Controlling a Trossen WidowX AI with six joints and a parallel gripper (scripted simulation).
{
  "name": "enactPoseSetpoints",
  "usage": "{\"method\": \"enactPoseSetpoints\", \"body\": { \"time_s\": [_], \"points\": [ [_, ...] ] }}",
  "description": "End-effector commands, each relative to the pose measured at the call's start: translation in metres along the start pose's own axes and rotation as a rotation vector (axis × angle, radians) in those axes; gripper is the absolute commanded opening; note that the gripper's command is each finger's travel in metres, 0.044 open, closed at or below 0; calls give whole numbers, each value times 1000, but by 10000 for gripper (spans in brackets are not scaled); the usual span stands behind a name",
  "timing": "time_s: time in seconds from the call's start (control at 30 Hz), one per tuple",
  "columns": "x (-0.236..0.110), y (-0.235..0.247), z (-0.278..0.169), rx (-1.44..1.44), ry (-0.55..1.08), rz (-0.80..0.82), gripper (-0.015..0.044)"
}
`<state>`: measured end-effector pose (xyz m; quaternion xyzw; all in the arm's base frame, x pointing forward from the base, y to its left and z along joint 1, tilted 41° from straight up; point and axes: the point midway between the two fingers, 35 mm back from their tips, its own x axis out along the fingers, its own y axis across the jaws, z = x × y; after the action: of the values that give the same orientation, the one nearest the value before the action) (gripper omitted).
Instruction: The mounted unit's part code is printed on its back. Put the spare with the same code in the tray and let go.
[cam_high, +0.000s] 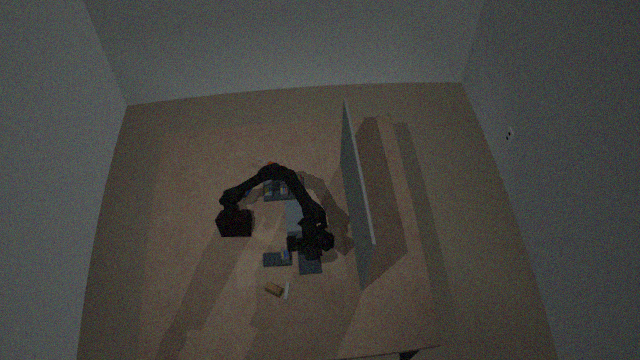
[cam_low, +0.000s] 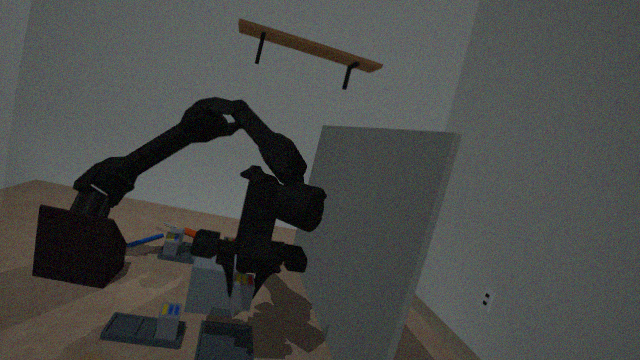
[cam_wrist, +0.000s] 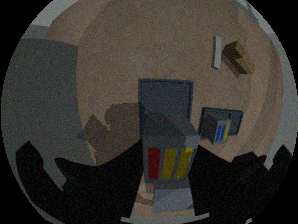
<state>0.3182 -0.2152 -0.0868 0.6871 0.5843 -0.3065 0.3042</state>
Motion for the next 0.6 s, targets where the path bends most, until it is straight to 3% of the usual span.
{"method": "enactPoseSetpoints", "body": {
  "time_s": [0.0, 0.57],
  "points": [
    [4, 0, 0, 6, 3, 4, 0],
    [21, 0, 0, 6, 4, 5, 0]
  ]
}}
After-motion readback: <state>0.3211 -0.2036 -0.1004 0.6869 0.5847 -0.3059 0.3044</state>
